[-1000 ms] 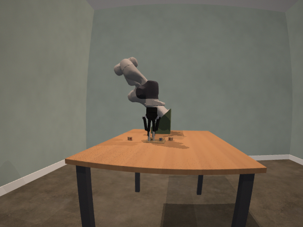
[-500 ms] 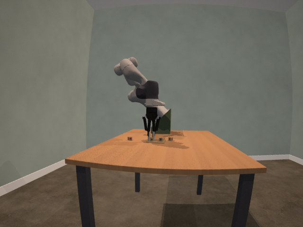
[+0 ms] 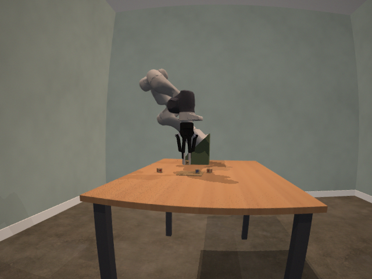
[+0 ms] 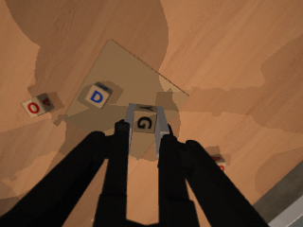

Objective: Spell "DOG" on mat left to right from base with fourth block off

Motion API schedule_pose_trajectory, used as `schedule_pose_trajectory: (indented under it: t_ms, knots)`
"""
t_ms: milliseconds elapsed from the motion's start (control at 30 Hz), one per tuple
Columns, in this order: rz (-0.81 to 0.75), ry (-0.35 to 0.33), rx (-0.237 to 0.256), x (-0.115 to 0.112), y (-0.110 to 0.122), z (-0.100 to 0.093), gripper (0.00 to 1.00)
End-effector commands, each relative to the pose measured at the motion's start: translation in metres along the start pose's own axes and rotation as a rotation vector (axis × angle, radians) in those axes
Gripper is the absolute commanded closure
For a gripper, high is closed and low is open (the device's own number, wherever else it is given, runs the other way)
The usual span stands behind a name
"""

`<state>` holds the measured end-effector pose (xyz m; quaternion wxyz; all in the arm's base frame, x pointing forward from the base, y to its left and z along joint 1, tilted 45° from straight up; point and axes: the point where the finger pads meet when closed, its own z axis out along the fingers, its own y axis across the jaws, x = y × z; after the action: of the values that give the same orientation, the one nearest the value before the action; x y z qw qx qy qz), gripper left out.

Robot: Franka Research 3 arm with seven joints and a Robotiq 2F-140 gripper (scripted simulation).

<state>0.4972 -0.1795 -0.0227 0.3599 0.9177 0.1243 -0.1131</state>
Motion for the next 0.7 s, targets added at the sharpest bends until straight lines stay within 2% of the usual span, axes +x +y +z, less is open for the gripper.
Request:
schedule_pose_trajectory:
  t_ms: [0, 100, 200, 600, 667]
  knots:
    - [-0.011, -0.023, -0.005, -0.007, 0.001, -0.019, 0.87]
    - [-0.011, -0.023, -0.005, -0.006, 0.001, -0.037, 0.87]
    - [-0.011, -0.023, -0.005, -0.006, 0.001, -0.048, 0.87]
    - [-0.014, -0.023, -0.004, -0.006, 0.001, -0.050, 0.87]
    - [-0.085, -0.023, -0.003, -0.008, 0.001, -0.050, 0.87]
